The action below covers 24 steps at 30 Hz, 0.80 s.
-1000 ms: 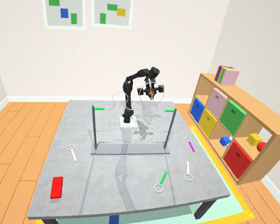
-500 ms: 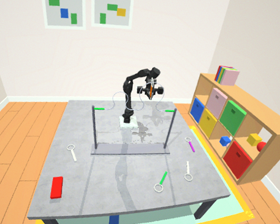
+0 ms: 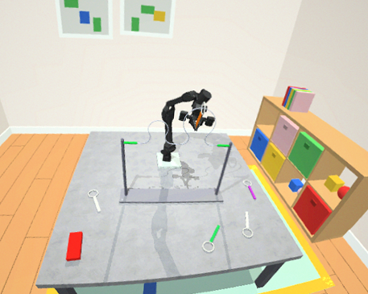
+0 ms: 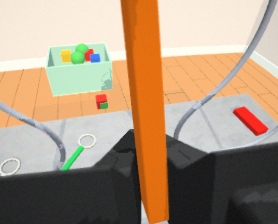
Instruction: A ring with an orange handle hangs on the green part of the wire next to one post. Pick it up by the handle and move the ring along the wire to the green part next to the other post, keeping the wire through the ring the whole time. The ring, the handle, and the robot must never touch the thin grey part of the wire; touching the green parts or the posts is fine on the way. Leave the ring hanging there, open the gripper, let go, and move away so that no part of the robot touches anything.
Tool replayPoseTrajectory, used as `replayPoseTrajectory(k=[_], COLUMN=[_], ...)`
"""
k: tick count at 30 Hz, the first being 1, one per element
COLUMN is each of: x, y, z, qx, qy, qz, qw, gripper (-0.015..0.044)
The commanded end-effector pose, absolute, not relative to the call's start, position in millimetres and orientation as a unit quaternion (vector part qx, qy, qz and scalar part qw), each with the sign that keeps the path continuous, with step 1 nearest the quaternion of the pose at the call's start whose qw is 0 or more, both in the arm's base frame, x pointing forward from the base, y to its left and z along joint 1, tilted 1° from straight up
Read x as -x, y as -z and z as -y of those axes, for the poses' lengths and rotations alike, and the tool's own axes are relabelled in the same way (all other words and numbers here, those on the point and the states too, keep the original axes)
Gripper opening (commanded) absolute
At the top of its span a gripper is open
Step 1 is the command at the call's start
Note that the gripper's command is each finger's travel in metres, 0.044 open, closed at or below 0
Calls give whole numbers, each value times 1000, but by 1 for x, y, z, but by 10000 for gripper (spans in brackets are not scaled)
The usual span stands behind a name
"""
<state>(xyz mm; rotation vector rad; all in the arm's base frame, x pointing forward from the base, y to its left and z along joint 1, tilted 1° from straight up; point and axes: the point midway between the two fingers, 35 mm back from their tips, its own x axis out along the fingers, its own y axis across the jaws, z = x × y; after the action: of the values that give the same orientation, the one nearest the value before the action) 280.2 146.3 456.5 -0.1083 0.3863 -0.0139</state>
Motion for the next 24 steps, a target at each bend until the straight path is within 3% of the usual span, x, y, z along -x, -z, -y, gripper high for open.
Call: replayPoseTrajectory(k=[1, 24], x=[-281, -282], y=[-457, -459], z=[-144, -132], qx=[78, 215], qy=[13, 45], qz=[-188, -166], qw=[979, 961], gripper=[-150, -150])
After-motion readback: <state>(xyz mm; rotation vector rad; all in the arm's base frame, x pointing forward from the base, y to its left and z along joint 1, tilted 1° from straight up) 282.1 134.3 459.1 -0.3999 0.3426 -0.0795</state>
